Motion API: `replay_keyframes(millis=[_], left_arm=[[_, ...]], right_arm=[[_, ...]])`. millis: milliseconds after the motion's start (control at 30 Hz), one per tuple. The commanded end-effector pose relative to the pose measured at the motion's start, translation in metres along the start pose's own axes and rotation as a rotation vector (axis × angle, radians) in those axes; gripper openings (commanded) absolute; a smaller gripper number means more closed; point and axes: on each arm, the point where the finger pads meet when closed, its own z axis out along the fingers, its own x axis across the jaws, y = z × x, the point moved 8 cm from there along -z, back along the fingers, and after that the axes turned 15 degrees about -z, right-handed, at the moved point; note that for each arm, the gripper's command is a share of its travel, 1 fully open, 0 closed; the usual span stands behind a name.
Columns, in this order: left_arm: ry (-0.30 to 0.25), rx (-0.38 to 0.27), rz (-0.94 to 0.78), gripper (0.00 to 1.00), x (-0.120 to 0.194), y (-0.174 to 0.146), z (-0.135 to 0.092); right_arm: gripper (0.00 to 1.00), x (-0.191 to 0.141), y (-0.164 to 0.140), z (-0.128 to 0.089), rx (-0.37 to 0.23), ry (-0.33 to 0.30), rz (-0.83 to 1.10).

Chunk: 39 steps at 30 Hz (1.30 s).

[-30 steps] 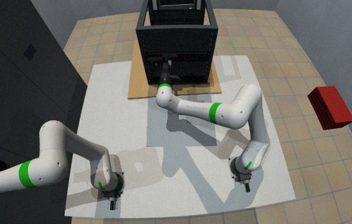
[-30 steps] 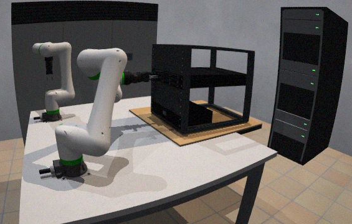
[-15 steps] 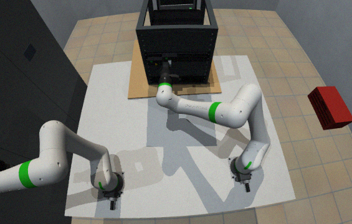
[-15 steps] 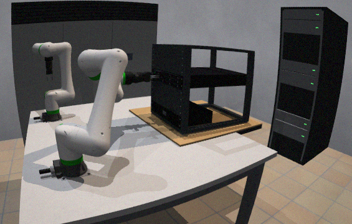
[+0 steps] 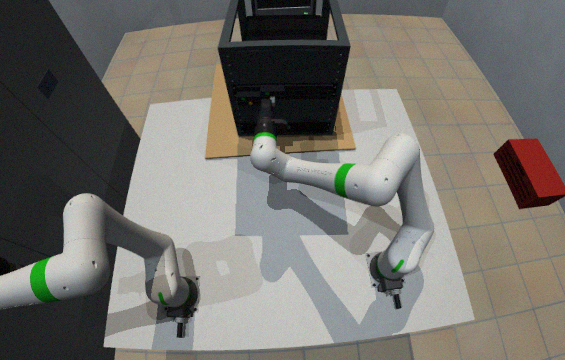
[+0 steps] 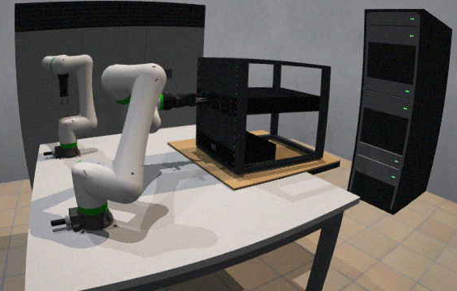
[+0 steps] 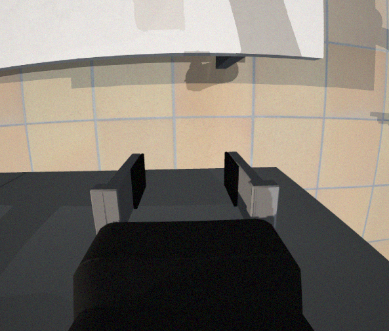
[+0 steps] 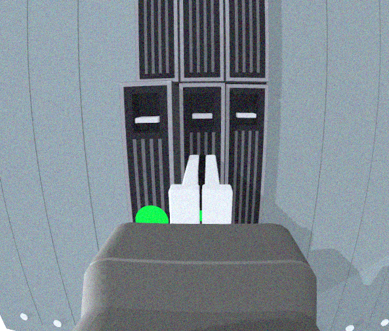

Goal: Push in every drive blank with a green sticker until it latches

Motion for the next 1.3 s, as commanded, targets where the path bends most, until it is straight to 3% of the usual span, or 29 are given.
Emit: replay_keyframes(millis=[0,1267], left_arm=[[-0.001,-0.002,0.000,1.00,-0.0002,0.0001,-0.0009],[-0.001,-0.002,0.000,1.00,-0.0002,0.0001,-0.0009]], right_arm=[[0.00,-0.0016,-0.0005,-0.0001,0.001,-0.002,0.002],[0.00,-0.0016,-0.0005,0.0062,0.001,-0.002,0.002]])
